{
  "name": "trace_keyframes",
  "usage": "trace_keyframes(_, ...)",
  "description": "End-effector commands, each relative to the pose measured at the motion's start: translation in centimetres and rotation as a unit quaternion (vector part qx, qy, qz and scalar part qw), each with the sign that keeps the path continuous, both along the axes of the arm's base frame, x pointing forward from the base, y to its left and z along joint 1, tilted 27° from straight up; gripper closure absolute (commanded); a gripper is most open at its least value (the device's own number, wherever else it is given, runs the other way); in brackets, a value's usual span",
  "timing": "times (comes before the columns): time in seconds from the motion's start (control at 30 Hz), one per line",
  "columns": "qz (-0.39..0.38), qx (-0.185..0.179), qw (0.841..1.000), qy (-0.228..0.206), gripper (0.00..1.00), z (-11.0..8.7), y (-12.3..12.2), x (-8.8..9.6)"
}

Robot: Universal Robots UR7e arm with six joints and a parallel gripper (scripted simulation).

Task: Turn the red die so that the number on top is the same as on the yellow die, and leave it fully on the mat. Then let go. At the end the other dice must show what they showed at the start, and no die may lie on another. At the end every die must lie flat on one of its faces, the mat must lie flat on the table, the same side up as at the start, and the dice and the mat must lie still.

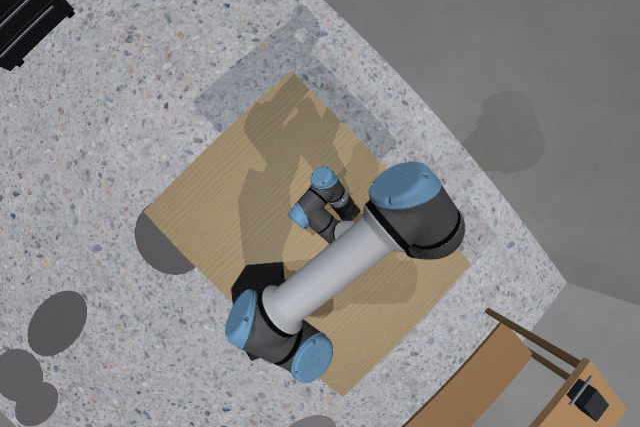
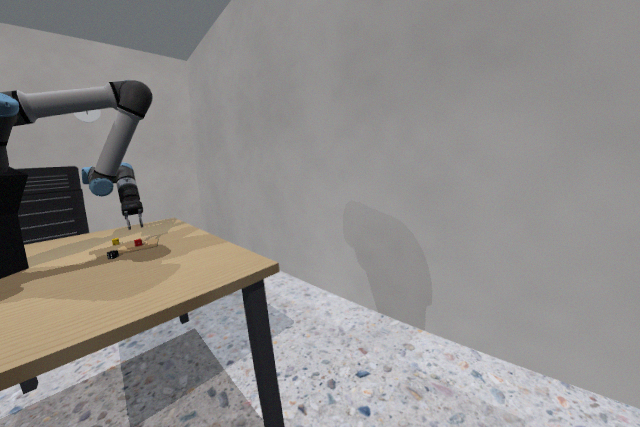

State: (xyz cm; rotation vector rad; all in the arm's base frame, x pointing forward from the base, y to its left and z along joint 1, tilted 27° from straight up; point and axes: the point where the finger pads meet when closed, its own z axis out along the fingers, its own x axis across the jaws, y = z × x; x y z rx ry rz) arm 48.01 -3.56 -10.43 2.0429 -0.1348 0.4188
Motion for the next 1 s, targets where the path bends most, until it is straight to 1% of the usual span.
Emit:
trace_keyframes(0.0,-0.005,-0.005,1.0,0.0,0.21,0.0,0.0,0.0)
trace_keyframes(0.5,-0.005,-0.005,1.0,0.0,0.21,-0.1,-0.1,0.0)
trace_keyframes(0.97,-0.005,-0.005,1.0,0.0,0.21,-1.1,-0.4,0.4)
